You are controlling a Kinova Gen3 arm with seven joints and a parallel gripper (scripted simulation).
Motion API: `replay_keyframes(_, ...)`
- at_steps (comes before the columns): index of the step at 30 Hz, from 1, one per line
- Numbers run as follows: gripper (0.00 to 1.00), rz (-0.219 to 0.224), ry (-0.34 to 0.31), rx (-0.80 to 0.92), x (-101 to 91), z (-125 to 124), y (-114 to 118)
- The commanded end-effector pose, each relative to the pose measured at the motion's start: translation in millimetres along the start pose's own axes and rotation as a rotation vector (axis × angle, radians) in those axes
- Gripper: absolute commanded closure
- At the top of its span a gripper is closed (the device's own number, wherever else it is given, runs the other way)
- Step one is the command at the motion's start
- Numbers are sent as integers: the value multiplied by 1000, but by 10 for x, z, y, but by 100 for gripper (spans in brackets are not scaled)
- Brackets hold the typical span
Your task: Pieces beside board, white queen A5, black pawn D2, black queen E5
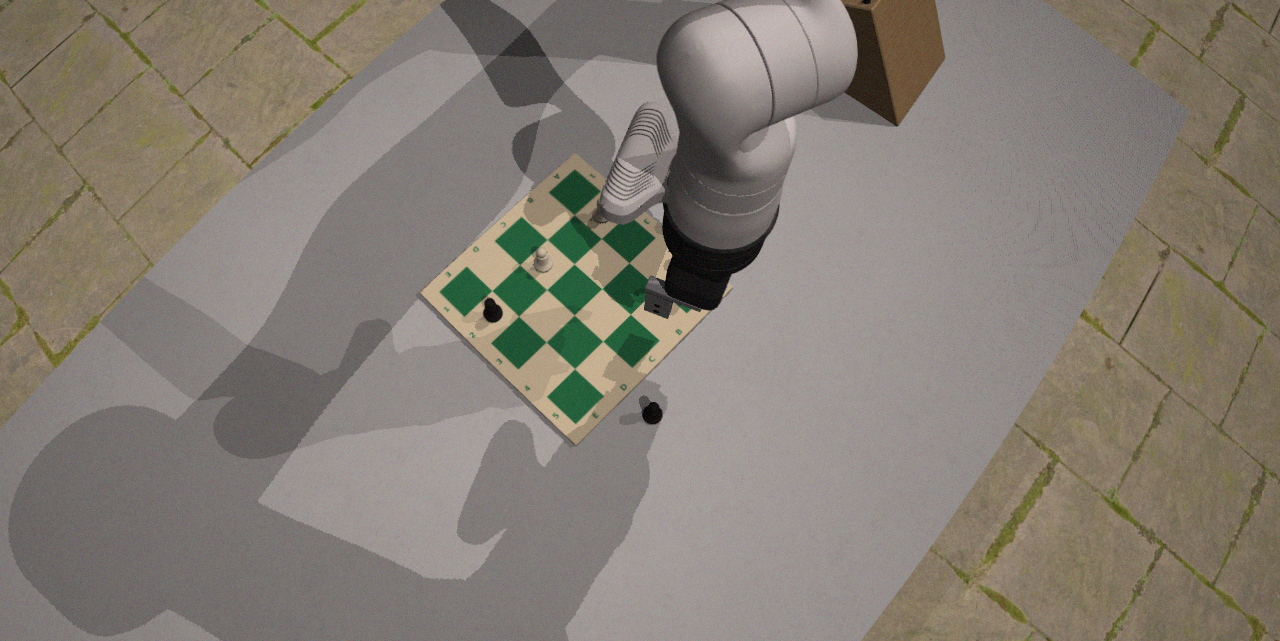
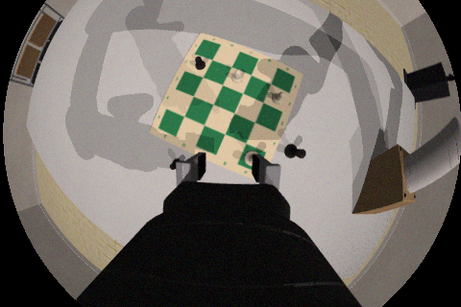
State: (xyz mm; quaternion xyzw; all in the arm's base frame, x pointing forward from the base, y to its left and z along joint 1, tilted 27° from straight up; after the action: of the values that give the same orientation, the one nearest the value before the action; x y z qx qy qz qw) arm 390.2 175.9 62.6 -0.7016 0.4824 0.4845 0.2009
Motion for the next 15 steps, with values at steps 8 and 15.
replay_keyframes(8, 0, 10, -6, -272, 58, -14, -149)
replay_keyframes(15, 0, 7, -7, -552, 81, 7, -292)
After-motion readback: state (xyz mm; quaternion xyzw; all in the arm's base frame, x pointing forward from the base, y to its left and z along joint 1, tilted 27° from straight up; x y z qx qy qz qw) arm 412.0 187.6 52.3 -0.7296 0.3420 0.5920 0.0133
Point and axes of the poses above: the point where the finger pads meet when closed, its own x axis out along the fingers, its own y axis across the jaws, z = x × y, the point moved 10 cm from there along -x, back along the fingers, and after that the axes turned 5 degrees about -x, right-handed, at the moved point
